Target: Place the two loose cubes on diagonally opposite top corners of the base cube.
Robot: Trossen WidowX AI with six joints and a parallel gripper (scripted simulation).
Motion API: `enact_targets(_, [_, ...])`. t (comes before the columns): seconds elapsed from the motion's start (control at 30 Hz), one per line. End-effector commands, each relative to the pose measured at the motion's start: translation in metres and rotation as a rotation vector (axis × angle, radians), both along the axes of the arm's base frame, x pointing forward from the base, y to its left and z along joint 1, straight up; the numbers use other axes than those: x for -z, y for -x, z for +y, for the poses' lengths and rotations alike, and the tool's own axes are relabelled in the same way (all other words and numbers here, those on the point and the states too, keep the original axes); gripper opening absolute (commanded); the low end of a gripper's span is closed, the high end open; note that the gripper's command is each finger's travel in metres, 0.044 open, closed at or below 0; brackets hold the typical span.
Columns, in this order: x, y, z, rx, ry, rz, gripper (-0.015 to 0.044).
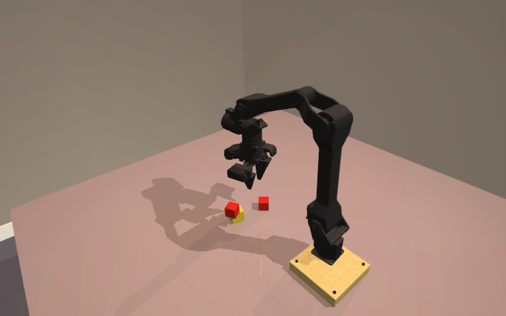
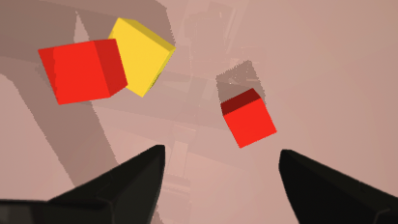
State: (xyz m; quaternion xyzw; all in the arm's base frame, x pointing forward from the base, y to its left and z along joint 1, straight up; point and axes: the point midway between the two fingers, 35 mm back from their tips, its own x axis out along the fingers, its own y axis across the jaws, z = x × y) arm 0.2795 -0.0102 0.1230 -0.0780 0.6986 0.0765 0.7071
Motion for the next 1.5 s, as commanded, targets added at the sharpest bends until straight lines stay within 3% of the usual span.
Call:
enact_targets(0.0, [-0.014,0.007,-0.026,-0.407,0.012,-0.02,0.0265])
enact_targets(0.13, [-0.016,0.009,-0.032,-0.52,0.015,-0.019,0.0265])
enact_targets(0.6, [-0.014,0.009,-0.032,-0.52,0.015,-0.019,0.0265])
enact_targets(0.9, [0.045,0.007,-0.032,-0.52,0.015,-0.019,0.0265])
enact_targets(1.47, [0.066,0.007,-0.032,-0.52,0.015,-0.019,0.0265])
